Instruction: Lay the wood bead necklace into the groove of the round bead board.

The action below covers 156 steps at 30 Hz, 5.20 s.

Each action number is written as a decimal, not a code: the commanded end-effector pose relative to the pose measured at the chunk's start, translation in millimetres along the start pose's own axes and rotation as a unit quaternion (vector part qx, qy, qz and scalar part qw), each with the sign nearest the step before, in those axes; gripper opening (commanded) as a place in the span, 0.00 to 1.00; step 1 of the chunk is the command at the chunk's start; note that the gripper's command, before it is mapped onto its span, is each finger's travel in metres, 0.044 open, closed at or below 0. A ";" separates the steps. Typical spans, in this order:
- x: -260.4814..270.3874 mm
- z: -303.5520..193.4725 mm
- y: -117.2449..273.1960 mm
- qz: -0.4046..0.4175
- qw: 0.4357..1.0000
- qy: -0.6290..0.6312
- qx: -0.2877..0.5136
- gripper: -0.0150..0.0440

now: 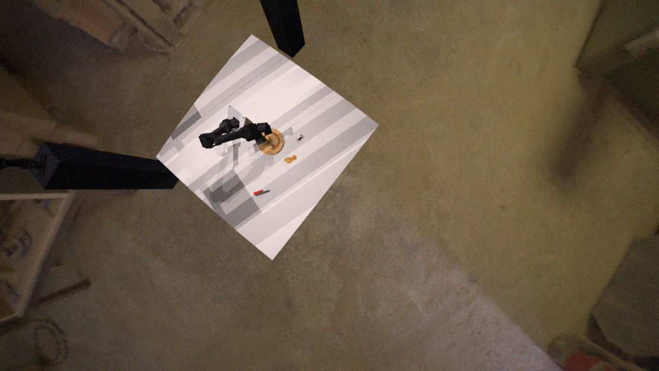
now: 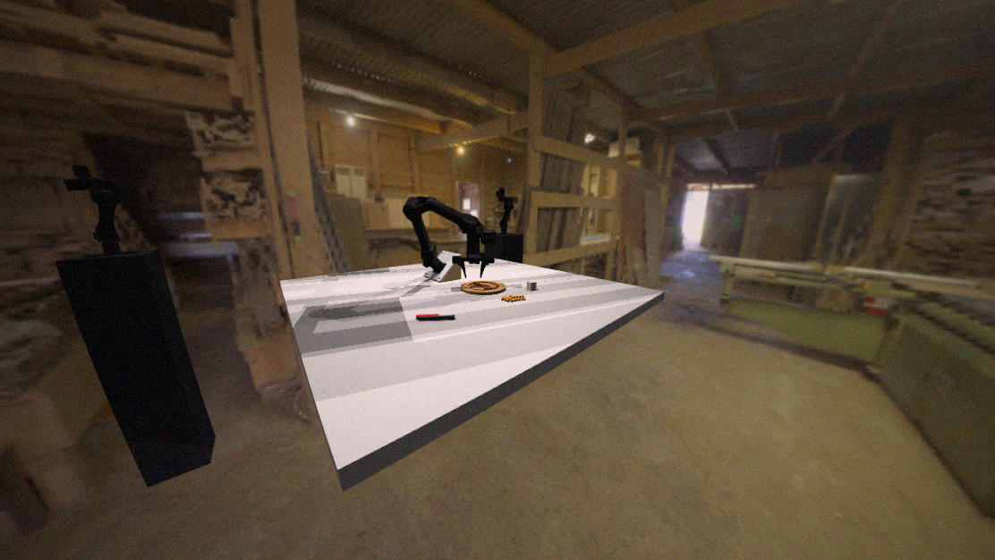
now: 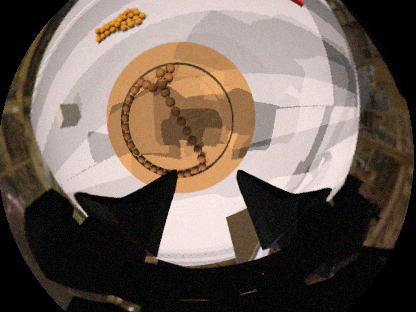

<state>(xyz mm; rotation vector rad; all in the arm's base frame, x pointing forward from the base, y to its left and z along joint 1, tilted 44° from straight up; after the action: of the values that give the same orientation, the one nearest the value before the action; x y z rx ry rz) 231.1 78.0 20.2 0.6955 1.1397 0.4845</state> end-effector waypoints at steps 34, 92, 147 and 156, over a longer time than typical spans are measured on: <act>5.2 -1.0 -17.9 0.003 0.981 -0.193 0.002 0.46; 5.6 -1.5 -21.2 0.004 0.981 -0.194 0.004 0.25; 3.7 -3.7 -13.5 0.002 0.981 -0.192 0.002 1.00; 3.7 -3.7 -13.5 0.002 0.981 -0.192 0.002 1.00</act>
<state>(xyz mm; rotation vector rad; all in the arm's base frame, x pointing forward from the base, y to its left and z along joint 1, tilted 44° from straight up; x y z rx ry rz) 229.2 71.5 7.2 0.7528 0.7770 0.3347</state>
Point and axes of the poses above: the point midway between the two fingers, 35 mm back from their tips, its own y axis back along the fingers, its own x axis across the jaws, z = x × y, the point moved 5 cm from there along y, back along the fingers, and after that the axes turned 13 degrees about y, right-handed, at the moved point
